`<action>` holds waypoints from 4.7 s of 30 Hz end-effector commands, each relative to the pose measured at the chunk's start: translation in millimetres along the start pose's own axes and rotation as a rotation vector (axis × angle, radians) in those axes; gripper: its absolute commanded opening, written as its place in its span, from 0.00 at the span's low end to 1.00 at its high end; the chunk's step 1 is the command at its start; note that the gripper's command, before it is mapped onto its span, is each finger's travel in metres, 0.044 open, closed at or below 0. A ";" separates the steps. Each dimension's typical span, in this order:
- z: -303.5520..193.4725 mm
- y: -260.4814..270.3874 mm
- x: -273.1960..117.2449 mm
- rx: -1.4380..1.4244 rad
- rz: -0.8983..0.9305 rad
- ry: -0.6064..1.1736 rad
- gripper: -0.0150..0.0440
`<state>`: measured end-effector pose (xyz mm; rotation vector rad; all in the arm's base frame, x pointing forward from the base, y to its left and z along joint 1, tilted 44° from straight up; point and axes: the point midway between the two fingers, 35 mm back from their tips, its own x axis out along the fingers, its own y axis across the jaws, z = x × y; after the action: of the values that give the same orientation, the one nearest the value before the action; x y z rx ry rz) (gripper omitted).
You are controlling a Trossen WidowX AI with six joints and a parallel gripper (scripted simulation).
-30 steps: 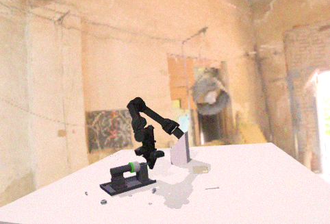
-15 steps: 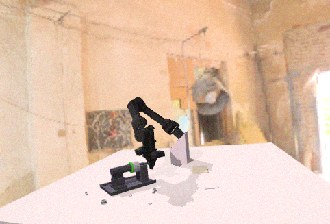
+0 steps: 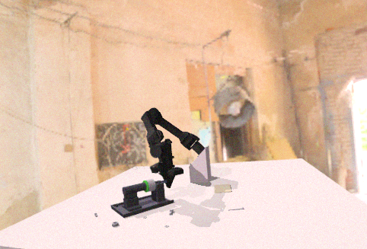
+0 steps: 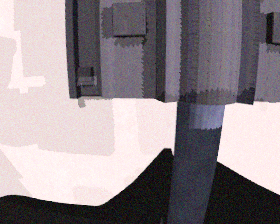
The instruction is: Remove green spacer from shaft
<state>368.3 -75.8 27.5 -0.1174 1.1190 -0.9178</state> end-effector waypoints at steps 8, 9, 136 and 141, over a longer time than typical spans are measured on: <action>-3.0 0.2 0.1 -0.002 0.001 0.004 0.25; -3.1 0.2 0.1 -0.002 0.001 0.004 0.25; -15.5 0.3 0.2 -0.002 0.001 0.004 0.25; -16.0 0.3 0.2 -0.002 0.001 0.004 0.25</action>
<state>357.2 -70.9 20.9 -0.1170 1.1196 -0.9175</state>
